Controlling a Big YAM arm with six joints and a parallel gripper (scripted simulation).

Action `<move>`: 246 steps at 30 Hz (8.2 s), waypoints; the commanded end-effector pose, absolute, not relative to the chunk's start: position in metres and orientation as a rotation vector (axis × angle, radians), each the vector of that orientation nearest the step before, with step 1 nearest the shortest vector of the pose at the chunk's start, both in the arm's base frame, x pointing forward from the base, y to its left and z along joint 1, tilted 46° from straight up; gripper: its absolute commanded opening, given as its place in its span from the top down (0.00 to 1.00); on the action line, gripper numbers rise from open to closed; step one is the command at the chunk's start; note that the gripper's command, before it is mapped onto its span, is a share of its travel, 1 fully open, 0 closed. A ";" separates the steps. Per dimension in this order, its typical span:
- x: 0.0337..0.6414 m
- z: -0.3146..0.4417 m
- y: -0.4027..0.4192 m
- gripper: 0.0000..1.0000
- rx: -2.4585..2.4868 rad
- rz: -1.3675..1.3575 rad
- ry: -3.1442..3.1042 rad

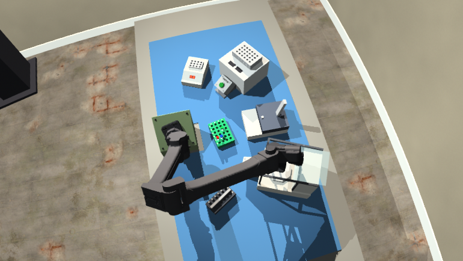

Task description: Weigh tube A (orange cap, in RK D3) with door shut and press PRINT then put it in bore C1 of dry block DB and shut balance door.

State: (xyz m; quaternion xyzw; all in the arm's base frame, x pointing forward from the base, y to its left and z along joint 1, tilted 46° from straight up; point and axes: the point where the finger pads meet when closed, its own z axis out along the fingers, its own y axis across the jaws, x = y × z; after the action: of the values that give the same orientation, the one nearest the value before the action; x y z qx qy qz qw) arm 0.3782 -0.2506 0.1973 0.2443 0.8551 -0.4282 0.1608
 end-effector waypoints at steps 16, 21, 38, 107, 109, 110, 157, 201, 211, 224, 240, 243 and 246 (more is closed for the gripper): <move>0.376 0.185 -0.254 0.91 0.688 -1.231 2.470; 0.376 0.185 -0.254 0.91 0.688 -1.231 2.470; 0.394 0.210 -0.240 0.91 0.685 -1.213 2.431; 0.408 0.280 -0.167 0.91 0.689 -1.206 2.430; 0.408 0.282 -0.166 0.91 0.692 -1.206 2.430; 0.409 0.284 -0.163 0.91 0.687 -1.205 2.430; 0.412 0.313 -0.150 0.91 0.730 -1.211 2.428; 0.425 0.307 -0.130 0.91 0.635 -1.173 2.451; 0.442 0.245 -0.087 0.91 0.422 -1.137 2.593; 0.470 0.176 -0.017 0.91 0.216 -1.071 2.693; 0.476 0.098 0.060 0.91 -0.108 -0.997 2.810; 0.476 0.092 0.066 0.91 -0.108 -0.997 2.810; 0.474 0.074 0.084 0.91 -0.153 -0.988 2.824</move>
State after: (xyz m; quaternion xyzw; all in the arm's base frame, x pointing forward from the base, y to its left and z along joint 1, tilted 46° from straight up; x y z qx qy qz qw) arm 0.4766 0.0687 0.0942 -0.0266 0.9397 -0.3310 0.0820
